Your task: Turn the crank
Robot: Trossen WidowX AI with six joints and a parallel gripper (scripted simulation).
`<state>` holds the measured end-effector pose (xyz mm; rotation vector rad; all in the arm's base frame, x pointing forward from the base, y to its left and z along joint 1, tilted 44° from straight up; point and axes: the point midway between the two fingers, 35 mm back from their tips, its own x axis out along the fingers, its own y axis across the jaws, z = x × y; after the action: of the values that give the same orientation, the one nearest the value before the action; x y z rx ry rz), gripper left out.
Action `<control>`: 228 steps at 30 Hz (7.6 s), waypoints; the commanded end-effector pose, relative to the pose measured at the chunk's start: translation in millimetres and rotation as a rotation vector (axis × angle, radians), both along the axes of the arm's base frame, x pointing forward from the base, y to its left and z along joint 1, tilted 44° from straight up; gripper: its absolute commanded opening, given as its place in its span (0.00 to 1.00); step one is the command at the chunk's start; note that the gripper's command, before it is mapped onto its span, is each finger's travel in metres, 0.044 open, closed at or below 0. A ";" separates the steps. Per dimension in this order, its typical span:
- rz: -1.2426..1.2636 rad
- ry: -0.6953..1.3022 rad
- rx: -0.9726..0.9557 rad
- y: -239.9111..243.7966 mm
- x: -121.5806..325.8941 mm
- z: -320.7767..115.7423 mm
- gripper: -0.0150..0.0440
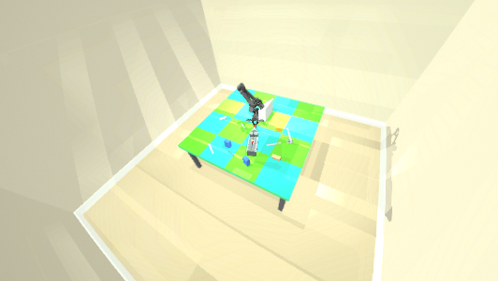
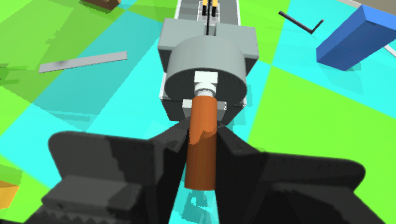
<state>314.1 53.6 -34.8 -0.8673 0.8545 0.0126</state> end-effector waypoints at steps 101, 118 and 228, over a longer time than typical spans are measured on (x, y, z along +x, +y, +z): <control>0.019 0.018 0.008 -46.7 3.8 -42.4 0.25; 0.019 0.018 0.008 -49.4 5.0 -39.0 0.25; 0.019 0.017 0.011 -3.9 1.6 4.6 0.25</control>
<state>318.9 41.7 -27.6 -0.8617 0.8630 0.0252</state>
